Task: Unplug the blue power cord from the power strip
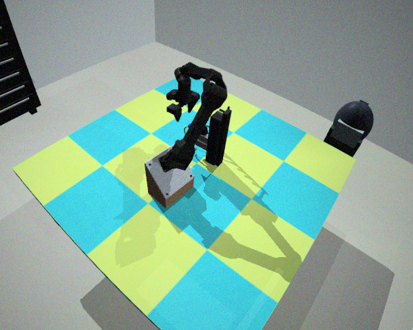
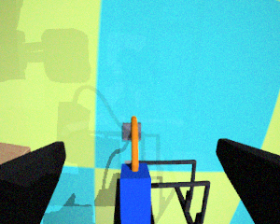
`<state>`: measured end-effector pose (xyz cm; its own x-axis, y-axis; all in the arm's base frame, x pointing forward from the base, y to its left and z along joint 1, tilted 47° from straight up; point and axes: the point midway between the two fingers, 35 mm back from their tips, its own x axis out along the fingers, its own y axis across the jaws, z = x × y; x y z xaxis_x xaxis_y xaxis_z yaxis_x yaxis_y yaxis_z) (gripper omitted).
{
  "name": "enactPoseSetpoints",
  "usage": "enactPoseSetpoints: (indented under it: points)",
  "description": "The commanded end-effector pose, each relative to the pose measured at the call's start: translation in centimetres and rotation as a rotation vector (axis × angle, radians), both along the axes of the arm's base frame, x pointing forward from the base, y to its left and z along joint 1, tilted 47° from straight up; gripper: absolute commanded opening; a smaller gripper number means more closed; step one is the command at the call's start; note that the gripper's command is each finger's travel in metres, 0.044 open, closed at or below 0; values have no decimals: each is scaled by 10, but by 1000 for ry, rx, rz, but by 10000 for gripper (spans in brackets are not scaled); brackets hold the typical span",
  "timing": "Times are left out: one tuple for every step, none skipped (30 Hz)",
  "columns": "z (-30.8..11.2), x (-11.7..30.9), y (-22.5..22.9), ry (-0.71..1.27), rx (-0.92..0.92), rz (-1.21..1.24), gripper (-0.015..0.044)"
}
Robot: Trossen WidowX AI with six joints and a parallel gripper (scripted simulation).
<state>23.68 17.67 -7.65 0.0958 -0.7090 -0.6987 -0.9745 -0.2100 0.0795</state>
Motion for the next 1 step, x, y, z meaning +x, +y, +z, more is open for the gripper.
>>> enactPoseSetpoints:
  points:
    - [0,-1,0,0,0,-5,440]
